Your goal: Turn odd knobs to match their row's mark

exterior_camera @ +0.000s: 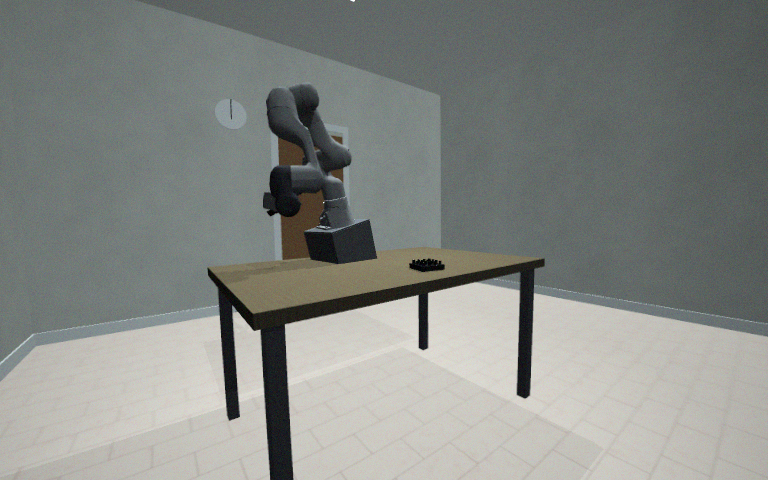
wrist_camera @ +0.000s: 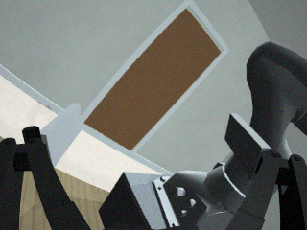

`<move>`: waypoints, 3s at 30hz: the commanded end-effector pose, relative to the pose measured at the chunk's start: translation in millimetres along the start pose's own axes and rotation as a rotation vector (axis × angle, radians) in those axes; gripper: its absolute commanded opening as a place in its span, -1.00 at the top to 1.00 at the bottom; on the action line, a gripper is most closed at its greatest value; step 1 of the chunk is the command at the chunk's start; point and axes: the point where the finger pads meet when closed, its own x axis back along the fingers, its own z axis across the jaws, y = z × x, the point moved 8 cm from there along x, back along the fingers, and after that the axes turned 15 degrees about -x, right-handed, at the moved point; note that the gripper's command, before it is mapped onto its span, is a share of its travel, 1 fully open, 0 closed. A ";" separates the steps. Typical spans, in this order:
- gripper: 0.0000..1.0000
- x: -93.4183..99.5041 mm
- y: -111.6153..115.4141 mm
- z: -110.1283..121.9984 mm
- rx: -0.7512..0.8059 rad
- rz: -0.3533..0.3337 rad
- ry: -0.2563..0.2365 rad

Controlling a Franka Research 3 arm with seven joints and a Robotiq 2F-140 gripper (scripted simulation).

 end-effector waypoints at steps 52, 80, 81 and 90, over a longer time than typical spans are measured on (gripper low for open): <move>-1.00 92.1 132.6 224.9 0.685 0.083 -0.817; -1.00 140.8 207.9 350.3 1.157 0.138 -1.382; -1.00 142.4 210.4 354.4 1.174 0.141 -1.402; -1.00 145.3 215.1 362.6 1.206 0.146 -1.441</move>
